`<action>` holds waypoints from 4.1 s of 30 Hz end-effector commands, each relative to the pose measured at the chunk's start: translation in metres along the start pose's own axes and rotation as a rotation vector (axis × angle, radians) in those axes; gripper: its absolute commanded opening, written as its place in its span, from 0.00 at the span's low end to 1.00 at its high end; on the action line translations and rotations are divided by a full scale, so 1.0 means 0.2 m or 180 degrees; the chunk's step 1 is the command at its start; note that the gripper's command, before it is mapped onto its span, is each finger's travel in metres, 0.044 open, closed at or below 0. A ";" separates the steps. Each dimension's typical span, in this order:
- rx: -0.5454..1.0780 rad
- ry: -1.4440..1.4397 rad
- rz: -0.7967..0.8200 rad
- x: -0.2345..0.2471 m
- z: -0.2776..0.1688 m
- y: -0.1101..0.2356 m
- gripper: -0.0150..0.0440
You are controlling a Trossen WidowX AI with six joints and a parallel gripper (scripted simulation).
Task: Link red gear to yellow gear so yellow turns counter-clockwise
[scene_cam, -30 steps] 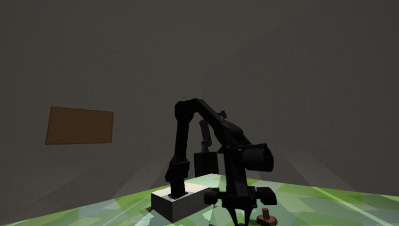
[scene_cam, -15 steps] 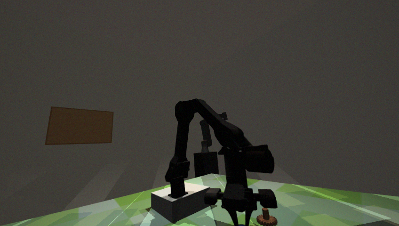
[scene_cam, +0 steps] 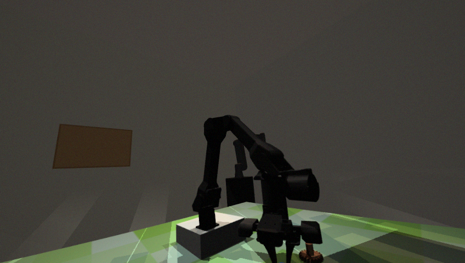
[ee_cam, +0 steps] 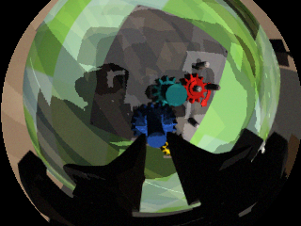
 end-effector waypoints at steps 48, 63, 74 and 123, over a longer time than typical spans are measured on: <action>-0.0003 0.0157 0.0013 -0.01 0.00 0.45 1.00; -0.0003 0.0157 0.0013 -0.01 0.00 0.45 1.00; 0.0034 0.0176 0.0028 0.00 -0.57 0.55 1.00; 0.0062 0.0159 0.0000 -0.29 -1.23 0.67 1.00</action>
Point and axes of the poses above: the point midway between the two fingers, 35 mm back from their tips, its own y axis back along the fingers, its own x axis across the jaws, z = x × y, the point moved 2 cm from there along y, back along the fingers, and after that the axes turned 14 degrees about -y, right-handed, at the moved point
